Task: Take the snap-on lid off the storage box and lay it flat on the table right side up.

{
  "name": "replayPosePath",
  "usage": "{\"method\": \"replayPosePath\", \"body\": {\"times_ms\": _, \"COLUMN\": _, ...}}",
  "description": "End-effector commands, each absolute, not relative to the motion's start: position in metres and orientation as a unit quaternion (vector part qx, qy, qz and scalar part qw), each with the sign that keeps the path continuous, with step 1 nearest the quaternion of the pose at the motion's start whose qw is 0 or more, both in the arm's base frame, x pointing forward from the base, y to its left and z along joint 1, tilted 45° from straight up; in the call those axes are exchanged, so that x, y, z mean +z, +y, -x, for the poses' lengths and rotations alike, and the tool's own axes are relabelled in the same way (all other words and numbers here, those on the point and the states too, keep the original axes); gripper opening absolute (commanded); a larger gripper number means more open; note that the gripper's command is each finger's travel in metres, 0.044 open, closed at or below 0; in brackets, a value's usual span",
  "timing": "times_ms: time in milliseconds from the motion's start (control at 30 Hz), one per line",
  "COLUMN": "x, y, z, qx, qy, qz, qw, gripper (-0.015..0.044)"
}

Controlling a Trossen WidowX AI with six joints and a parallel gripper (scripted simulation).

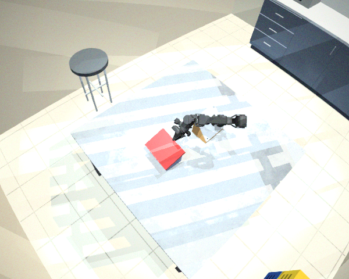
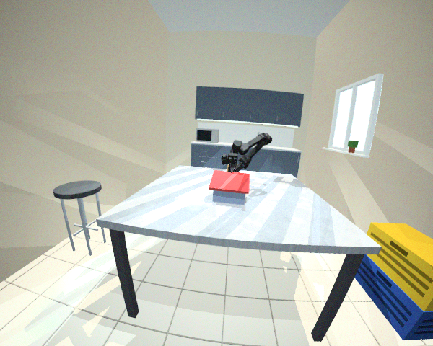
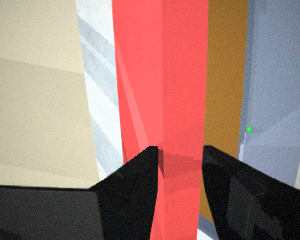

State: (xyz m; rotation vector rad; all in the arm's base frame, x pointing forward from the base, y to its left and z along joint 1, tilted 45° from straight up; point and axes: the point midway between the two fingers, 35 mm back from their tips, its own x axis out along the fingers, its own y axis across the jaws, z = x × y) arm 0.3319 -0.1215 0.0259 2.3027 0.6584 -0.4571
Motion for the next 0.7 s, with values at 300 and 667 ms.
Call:
{"method": "replayPosePath", "body": {"times_ms": 300, "x": 0.041, "y": -0.138, "z": -0.342, "qx": -0.173, "qy": 0.251, "qz": -0.886, "qw": 0.349, "gripper": 0.0}}
{"method": "replayPosePath", "body": {"times_ms": 667, "x": 0.052, "y": -0.15, "z": -0.351, "qx": -0.173, "qy": 0.251, "qz": -0.886, "qw": 0.349, "gripper": 0.0}}
